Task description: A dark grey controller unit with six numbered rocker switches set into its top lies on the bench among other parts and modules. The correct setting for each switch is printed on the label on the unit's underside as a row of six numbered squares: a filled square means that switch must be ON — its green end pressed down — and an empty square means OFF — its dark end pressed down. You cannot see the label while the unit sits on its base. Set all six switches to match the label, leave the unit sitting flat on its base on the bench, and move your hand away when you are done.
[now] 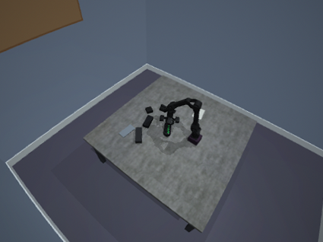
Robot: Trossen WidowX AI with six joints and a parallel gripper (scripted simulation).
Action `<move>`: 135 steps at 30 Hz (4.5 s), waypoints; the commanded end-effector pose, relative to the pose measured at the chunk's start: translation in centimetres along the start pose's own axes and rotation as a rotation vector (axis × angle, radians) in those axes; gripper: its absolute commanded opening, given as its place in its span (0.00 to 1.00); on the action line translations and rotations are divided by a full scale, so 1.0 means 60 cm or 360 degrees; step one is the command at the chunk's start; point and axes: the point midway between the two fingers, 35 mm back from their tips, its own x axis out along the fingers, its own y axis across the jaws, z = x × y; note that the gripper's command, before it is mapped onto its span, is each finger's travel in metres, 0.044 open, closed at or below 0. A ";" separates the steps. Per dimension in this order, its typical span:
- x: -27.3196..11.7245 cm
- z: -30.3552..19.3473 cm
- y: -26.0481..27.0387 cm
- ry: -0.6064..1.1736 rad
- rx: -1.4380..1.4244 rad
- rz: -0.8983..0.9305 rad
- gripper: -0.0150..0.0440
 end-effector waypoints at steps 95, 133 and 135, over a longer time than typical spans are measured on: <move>-0.033 0.085 -0.087 -0.0008 -0.0015 0.0010 0.25; -0.115 0.084 -0.088 -0.0008 -0.0021 0.0008 0.39; -0.115 0.084 -0.088 -0.0008 -0.0021 0.0008 0.48</move>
